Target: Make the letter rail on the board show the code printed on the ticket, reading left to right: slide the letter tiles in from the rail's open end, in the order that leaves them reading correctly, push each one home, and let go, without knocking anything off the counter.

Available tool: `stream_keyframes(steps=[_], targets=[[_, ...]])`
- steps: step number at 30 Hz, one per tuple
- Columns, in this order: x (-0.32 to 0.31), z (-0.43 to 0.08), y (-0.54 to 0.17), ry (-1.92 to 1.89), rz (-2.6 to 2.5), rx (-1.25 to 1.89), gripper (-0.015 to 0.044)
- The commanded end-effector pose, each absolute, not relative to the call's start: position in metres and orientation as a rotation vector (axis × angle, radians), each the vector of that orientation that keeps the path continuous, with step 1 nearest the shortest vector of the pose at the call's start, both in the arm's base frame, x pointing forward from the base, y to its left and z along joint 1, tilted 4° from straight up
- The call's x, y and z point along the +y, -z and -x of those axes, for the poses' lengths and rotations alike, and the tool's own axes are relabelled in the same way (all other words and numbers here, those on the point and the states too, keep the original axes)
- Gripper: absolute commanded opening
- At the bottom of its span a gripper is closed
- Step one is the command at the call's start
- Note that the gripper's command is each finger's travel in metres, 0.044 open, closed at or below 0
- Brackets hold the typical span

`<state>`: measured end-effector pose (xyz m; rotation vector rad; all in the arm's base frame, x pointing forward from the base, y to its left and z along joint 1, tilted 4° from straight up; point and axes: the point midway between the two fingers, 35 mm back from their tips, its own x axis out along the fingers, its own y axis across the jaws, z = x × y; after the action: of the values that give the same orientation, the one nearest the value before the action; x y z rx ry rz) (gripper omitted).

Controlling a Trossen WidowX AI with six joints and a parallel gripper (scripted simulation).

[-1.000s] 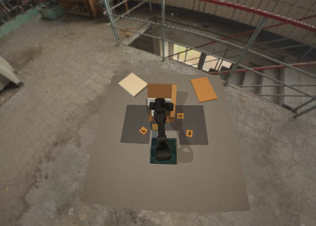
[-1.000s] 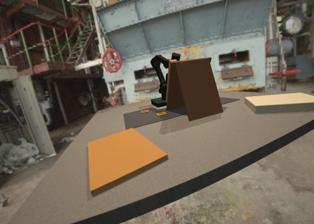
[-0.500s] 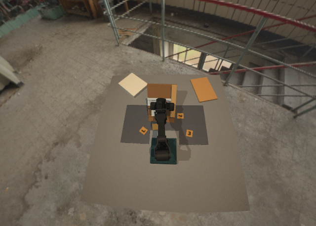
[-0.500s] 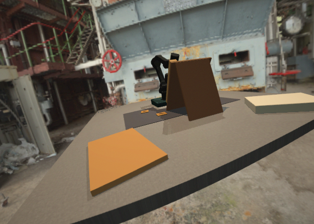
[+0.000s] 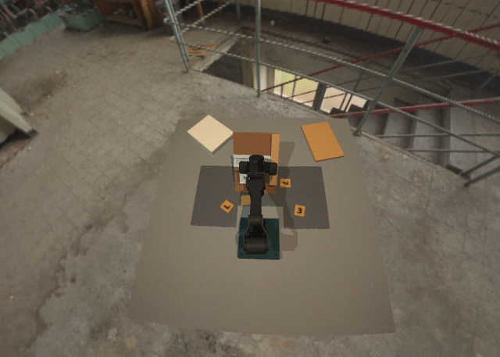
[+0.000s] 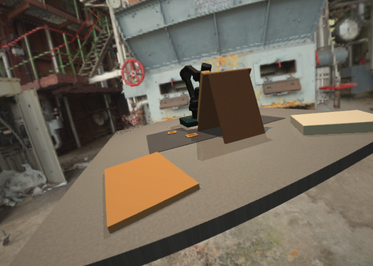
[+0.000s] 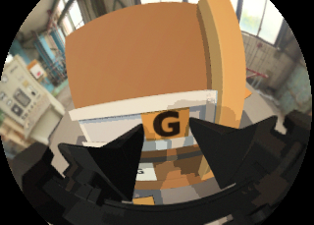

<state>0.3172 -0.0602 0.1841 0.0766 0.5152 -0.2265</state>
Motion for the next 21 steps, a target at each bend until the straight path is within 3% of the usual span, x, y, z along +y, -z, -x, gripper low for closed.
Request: stream_keyframes(steps=[1,19,21], targets=[[-0.0623,-0.3166,-0.1842,0.224,-0.074,0.514,0.0],[-0.0701,-0.3147,-0.1842,0.224,-0.073,0.514,0.0],[-0.0688,-0.3151,-0.184,0.227,-0.076,0.515,0.0053]])
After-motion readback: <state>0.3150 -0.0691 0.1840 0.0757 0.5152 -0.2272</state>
